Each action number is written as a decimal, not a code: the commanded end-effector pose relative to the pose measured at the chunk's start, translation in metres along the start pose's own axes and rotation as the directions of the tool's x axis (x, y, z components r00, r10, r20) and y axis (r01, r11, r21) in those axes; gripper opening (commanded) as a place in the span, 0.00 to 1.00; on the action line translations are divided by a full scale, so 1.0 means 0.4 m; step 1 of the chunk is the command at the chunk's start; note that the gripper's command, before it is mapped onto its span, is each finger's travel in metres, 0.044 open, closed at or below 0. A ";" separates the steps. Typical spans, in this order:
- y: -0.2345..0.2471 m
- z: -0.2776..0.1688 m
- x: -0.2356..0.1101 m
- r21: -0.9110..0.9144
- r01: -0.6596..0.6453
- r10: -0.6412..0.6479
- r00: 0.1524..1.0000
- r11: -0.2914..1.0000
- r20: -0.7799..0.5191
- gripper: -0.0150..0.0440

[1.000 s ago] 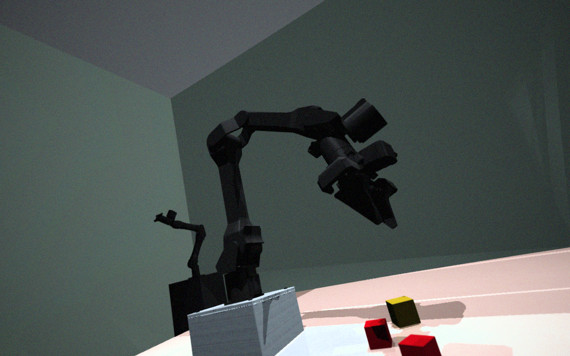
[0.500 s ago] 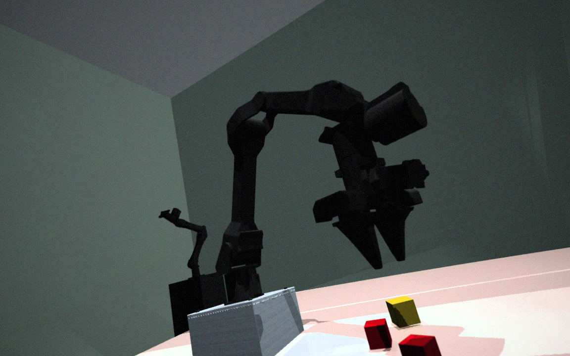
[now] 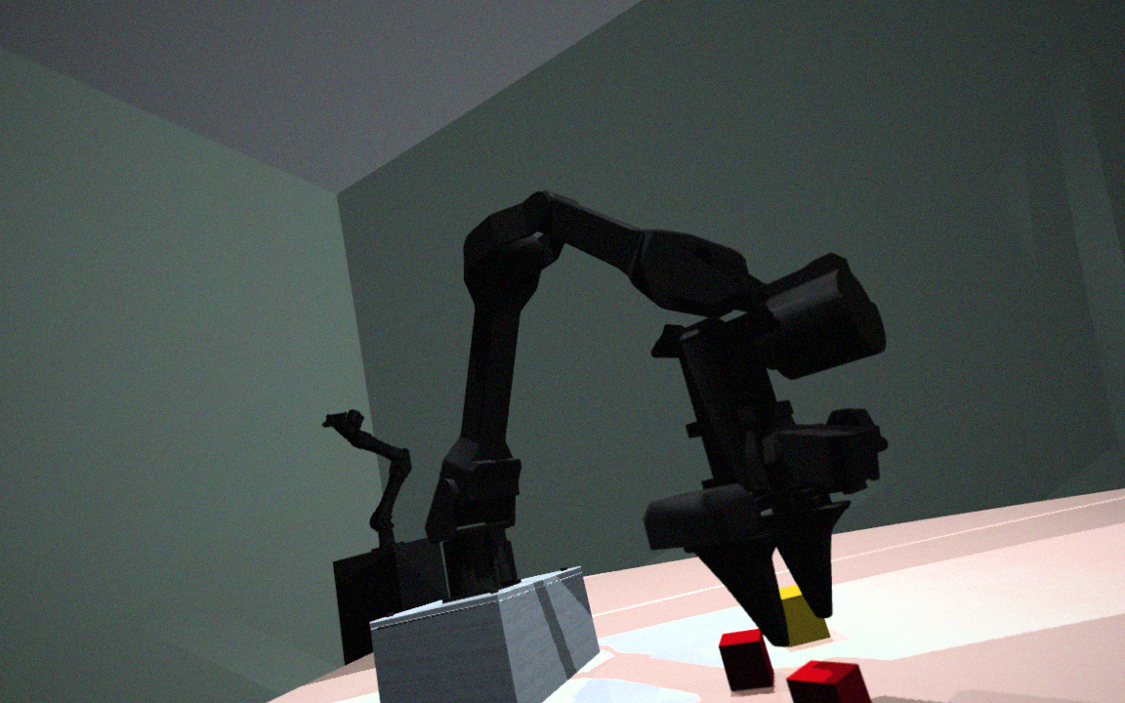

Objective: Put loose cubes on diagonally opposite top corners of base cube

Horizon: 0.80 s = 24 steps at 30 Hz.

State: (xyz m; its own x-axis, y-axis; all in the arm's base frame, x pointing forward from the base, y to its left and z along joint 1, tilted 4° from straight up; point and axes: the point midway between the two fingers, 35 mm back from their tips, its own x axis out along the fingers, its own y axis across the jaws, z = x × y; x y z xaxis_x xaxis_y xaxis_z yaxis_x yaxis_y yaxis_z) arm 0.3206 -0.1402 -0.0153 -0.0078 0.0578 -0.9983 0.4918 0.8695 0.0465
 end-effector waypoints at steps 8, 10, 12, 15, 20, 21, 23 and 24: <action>0.004 0.004 0.041 0.003 -0.007 0.007 1.000 1.000 0.008 0.70; 0.004 0.004 0.049 0.003 -0.007 0.007 1.000 1.000 0.008 0.70; 0.004 0.004 0.057 0.003 -0.007 0.007 1.000 1.000 0.008 0.70; 0.004 0.004 0.070 0.003 -0.007 0.007 1.000 1.000 0.008 0.70; 0.004 0.004 0.090 0.003 -0.007 0.007 1.000 1.000 0.008 0.70; 0.004 0.004 0.094 0.003 -0.007 0.007 1.000 1.000 0.008 0.70; 0.004 0.004 0.101 0.003 -0.007 0.007 1.000 1.000 0.008 0.70; 0.004 0.003 0.103 0.003 -0.007 0.007 1.000 1.000 0.008 0.70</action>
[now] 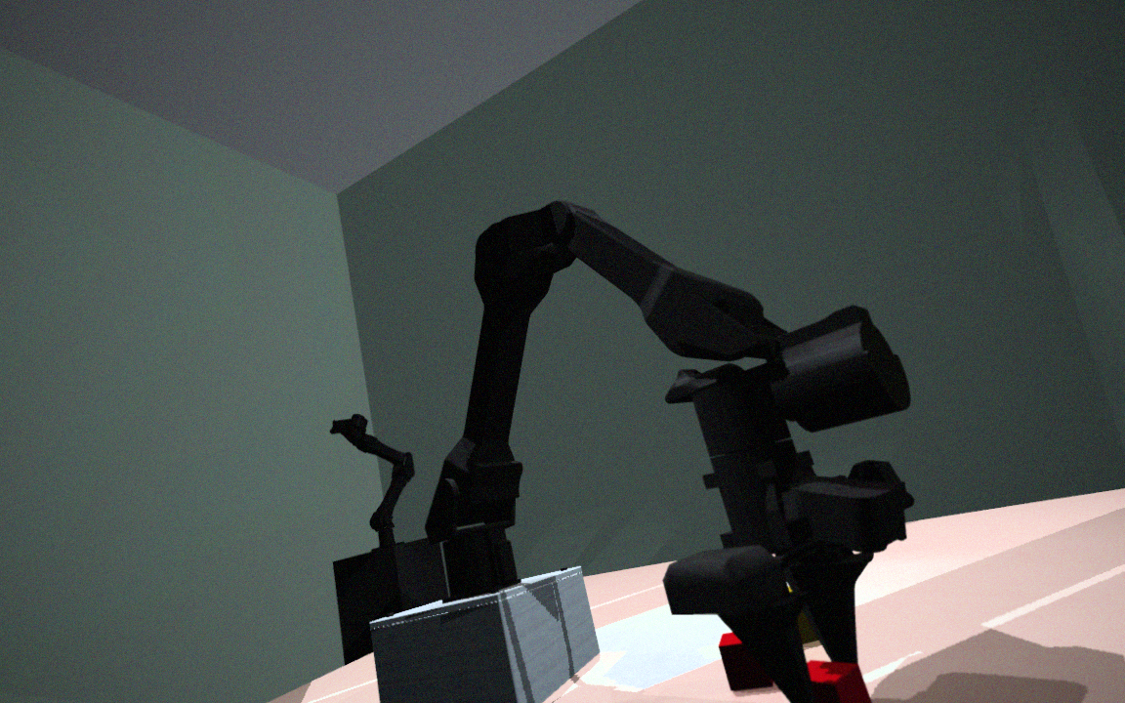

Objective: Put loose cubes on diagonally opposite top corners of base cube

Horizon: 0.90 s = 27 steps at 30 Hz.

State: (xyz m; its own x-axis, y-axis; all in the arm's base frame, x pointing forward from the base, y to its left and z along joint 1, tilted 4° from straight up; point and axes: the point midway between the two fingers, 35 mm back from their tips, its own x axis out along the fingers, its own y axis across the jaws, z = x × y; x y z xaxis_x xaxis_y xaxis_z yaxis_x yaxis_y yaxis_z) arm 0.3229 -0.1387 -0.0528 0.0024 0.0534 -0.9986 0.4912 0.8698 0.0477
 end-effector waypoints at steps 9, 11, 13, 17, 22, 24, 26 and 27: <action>0.002 -0.003 0.010 0.004 -0.006 0.006 1.000 1.000 -0.003 0.43; 0.002 -0.003 0.010 0.005 -0.006 0.006 1.000 1.000 -0.002 0.43; 0.000 -0.002 0.003 0.011 -0.005 0.005 1.000 1.000 0.003 0.43; -0.006 0.002 -0.017 0.027 -0.004 0.004 1.000 1.000 0.016 0.43; -0.006 0.005 -0.037 0.025 -0.004 0.004 1.000 1.000 0.015 0.43; -0.005 0.006 -0.044 0.024 -0.004 0.004 1.000 1.000 0.014 0.43; -0.005 0.007 -0.052 0.023 -0.004 0.004 1.000 1.000 0.014 0.43; -0.005 0.007 -0.056 0.023 -0.004 0.004 1.000 1.000 0.013 0.43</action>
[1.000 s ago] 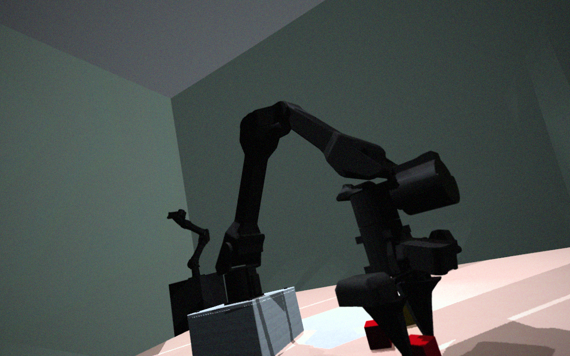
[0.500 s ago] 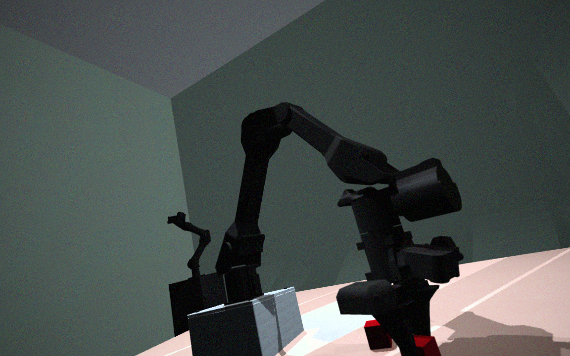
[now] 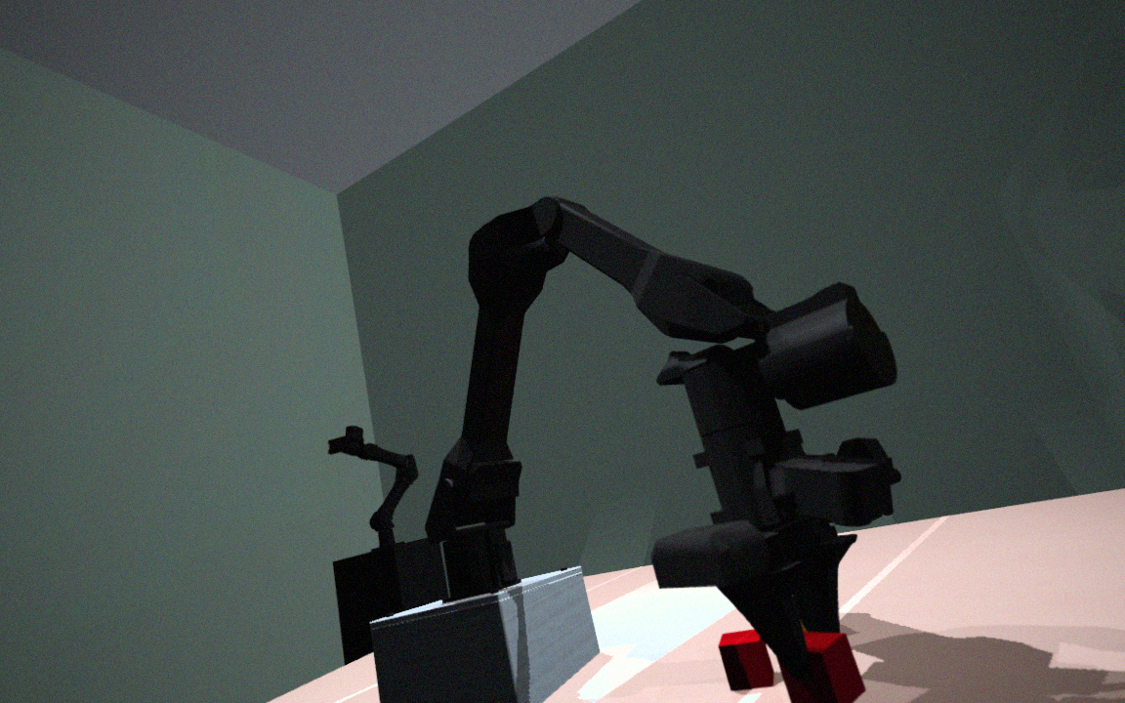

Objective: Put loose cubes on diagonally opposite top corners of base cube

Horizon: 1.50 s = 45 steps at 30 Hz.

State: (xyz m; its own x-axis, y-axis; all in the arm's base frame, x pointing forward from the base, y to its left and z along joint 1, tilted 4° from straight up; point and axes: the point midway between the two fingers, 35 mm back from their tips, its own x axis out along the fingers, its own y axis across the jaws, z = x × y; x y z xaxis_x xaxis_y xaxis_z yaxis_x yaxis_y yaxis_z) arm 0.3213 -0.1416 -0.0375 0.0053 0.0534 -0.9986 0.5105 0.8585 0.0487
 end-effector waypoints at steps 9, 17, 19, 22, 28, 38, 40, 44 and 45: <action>0.002 0.011 -0.054 -0.003 -0.003 0.003 1.000 1.000 0.008 0.43; 0.003 0.012 -0.086 -0.006 -0.003 0.003 1.000 1.000 0.006 0.43; 0.003 0.012 -0.095 -0.007 -0.003 0.003 1.000 1.000 0.005 0.43; 0.004 0.012 -0.107 -0.008 -0.003 0.003 1.000 1.000 0.004 0.43; 0.004 0.011 -0.132 -0.010 -0.003 0.003 1.000 1.000 0.002 0.43; 0.004 0.008 -0.173 -0.014 -0.003 0.003 1.000 1.000 -0.001 0.43; 0.004 0.007 -0.182 -0.015 -0.003 0.003 1.000 1.000 -0.001 0.43; 0.005 0.005 -0.199 -0.016 -0.004 0.003 1.000 1.000 -0.003 0.43; 0.005 0.004 -0.203 -0.017 -0.004 0.003 1.000 1.000 -0.003 0.43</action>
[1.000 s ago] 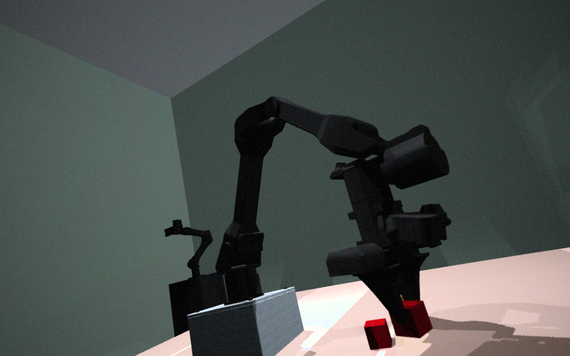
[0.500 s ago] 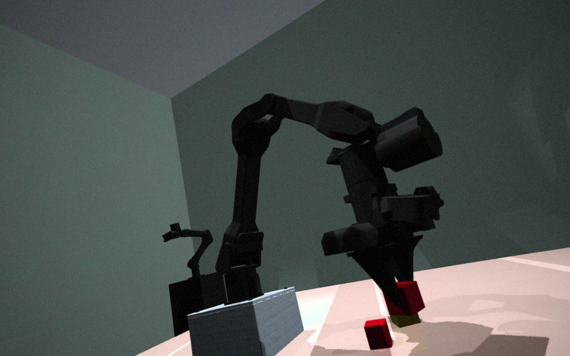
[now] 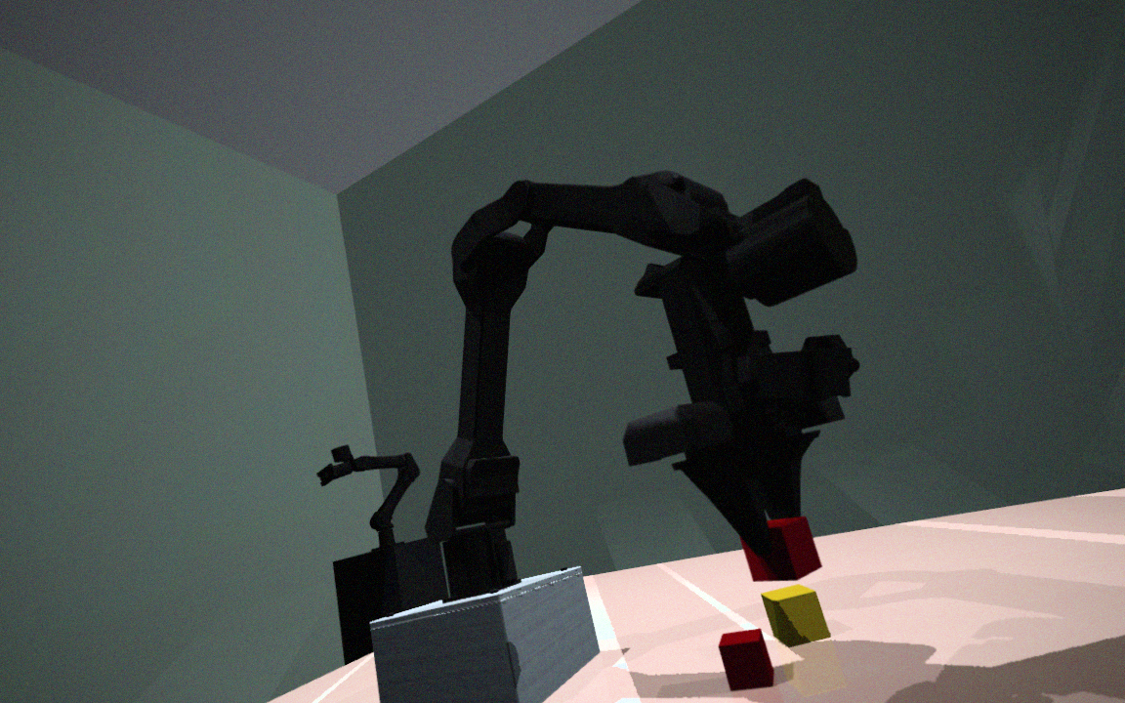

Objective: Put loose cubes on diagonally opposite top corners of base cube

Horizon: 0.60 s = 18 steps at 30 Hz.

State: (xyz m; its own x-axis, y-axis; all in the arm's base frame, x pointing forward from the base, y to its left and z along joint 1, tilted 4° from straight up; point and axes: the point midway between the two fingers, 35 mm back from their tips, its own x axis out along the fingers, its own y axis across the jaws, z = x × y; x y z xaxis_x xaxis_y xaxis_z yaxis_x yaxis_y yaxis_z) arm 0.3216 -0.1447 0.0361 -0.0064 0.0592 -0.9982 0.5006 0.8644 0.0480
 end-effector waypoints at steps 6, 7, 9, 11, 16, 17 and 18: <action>0.002 0.000 -0.041 -0.007 -0.004 0.005 1.000 1.000 0.008 0.43; 0.002 0.000 -0.042 -0.007 -0.004 0.005 1.000 1.000 0.008 0.43; 0.007 -0.002 -0.041 -0.008 -0.005 0.005 1.000 1.000 0.008 0.43; 0.022 -0.005 -0.038 -0.011 -0.005 0.005 1.000 1.000 0.008 0.43; 0.061 -0.017 -0.030 -0.019 -0.005 0.006 1.000 1.000 0.009 0.43; 0.069 -0.019 -0.028 -0.020 -0.006 0.006 1.000 1.000 0.009 0.43; 0.077 -0.022 -0.026 -0.022 -0.006 0.006 1.000 1.000 0.009 0.43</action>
State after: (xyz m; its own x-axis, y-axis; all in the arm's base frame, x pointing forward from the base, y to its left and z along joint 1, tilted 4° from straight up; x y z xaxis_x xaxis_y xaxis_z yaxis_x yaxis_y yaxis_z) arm 0.3278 -0.1230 0.0489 -0.0008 0.0560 -0.9984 0.4829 0.8743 0.0486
